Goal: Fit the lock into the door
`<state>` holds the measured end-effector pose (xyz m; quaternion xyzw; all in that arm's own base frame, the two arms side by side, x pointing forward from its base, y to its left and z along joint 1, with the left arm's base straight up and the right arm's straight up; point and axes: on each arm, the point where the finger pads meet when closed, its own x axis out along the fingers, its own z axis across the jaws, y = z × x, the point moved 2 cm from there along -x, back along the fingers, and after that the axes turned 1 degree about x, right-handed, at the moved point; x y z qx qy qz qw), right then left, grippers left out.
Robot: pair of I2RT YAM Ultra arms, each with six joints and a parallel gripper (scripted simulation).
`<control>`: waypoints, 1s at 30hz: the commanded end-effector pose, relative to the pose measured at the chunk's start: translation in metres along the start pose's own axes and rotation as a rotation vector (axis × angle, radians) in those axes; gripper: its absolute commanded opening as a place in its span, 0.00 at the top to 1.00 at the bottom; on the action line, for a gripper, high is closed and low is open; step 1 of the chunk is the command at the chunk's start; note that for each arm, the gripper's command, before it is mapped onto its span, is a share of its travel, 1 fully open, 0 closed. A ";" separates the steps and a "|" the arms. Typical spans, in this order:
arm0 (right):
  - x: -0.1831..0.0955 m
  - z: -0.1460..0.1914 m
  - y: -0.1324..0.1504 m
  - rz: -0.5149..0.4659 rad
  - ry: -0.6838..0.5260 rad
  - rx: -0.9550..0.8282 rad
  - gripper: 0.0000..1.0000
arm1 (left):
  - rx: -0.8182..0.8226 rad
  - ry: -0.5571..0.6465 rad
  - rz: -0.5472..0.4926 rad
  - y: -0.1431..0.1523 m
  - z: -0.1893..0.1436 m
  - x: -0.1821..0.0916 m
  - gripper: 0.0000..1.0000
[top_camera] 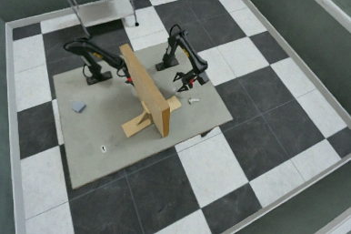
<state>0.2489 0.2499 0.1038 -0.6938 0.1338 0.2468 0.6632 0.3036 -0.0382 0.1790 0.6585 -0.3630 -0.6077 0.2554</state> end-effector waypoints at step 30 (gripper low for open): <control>-0.030 0.028 -0.003 0.262 -0.254 -0.636 0.00 | 0.010 -0.009 0.007 0.007 0.001 0.000 0.00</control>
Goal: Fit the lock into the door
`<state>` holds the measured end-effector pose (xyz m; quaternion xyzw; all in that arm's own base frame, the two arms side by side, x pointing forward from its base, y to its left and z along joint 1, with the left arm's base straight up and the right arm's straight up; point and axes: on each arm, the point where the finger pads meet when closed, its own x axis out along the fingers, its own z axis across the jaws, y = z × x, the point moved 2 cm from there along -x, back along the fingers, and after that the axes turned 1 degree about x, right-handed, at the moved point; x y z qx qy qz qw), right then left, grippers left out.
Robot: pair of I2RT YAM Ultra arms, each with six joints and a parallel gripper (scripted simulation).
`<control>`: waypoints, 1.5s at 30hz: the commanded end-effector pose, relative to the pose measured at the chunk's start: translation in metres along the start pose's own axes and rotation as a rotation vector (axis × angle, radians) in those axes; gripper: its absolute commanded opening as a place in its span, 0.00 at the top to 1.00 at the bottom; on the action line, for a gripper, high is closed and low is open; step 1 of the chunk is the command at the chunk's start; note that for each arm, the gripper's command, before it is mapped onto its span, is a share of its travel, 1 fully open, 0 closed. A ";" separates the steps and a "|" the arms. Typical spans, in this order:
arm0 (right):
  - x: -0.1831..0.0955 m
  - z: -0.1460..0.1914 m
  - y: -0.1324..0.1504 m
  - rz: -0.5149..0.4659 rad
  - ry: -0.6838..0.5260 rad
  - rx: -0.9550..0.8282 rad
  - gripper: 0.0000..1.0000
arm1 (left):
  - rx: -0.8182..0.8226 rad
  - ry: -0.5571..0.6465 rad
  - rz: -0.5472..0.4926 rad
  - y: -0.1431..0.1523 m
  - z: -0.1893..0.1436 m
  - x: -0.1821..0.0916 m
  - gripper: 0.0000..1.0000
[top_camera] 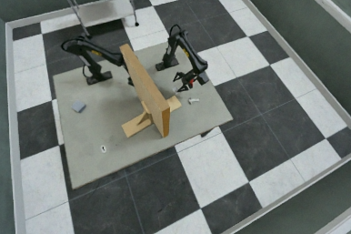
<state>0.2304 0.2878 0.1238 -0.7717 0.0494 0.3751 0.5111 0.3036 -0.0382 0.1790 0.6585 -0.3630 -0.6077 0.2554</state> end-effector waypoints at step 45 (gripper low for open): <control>-0.113 -0.036 0.040 0.649 -0.655 -0.986 0.00 | 0.010 -0.009 0.007 0.007 0.001 0.000 0.00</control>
